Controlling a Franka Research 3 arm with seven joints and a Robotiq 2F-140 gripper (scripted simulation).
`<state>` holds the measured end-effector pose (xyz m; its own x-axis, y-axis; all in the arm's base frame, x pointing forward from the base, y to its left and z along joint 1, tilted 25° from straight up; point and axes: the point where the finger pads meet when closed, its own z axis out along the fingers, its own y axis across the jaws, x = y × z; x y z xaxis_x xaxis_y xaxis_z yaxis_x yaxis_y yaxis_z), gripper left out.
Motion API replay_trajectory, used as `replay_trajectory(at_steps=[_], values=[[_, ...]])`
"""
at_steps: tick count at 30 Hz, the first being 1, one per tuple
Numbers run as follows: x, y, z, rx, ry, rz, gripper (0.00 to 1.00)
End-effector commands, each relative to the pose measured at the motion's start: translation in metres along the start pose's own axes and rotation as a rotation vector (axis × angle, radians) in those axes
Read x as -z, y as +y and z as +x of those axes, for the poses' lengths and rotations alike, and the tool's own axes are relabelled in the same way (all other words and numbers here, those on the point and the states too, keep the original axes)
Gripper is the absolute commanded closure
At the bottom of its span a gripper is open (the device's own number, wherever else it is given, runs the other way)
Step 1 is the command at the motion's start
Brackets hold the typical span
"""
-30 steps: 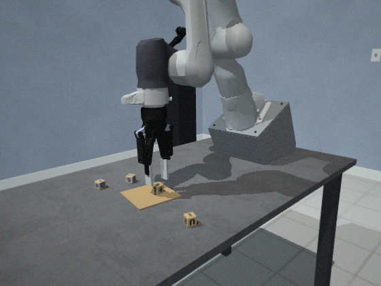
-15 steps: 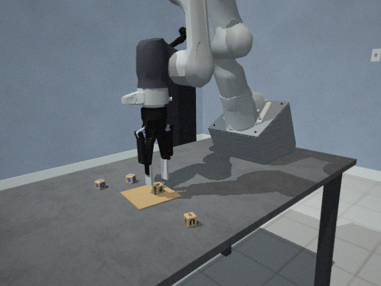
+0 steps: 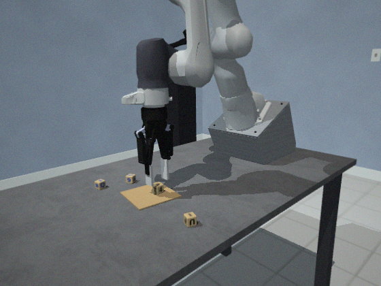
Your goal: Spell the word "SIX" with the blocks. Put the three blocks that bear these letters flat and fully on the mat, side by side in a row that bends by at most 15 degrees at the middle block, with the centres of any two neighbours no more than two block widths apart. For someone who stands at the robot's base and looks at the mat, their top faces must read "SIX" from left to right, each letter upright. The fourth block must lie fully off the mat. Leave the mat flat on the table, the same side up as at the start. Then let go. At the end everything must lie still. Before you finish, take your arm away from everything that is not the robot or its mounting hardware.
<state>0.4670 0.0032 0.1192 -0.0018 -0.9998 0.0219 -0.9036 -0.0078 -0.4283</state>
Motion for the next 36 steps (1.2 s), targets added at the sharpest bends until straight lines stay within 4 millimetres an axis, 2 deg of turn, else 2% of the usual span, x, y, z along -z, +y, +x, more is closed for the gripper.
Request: replay_trajectory(at_steps=[1,25,36], values=[[0.000,0.000,-0.001,0.003,0.000,0.001,0.63],[0.000,0.000,-0.001,0.003,0.000,0.001,0.63],[-0.010,0.000,-0.001,0.003,0.000,0.001,0.63]])
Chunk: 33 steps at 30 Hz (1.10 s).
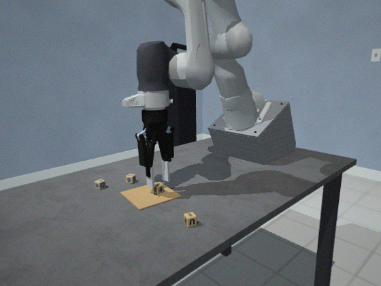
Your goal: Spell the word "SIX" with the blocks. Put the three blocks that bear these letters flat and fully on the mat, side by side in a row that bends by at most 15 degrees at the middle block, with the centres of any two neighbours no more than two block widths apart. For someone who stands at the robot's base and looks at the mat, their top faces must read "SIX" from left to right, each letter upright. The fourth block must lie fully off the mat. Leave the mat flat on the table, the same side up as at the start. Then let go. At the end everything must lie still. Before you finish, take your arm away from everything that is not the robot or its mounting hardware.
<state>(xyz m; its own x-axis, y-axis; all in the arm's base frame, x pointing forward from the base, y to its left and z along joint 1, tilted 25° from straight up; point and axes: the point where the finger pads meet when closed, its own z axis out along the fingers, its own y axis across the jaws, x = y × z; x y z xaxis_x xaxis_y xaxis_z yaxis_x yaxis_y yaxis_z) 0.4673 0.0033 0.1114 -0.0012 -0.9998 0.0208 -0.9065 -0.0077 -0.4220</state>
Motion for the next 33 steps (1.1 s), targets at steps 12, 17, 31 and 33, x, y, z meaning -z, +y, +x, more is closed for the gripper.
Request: replay_trajectory(at_steps=[12,17,31,33], values=[[-0.021,-0.003,0.000,0.003,0.001,0.008,0.63],[-0.025,-0.003,0.000,0.003,0.001,0.008,0.63],[-0.025,-0.003,0.000,0.003,0.001,0.008,0.63],[-0.025,-0.003,0.000,0.003,0.001,0.008,0.63]])
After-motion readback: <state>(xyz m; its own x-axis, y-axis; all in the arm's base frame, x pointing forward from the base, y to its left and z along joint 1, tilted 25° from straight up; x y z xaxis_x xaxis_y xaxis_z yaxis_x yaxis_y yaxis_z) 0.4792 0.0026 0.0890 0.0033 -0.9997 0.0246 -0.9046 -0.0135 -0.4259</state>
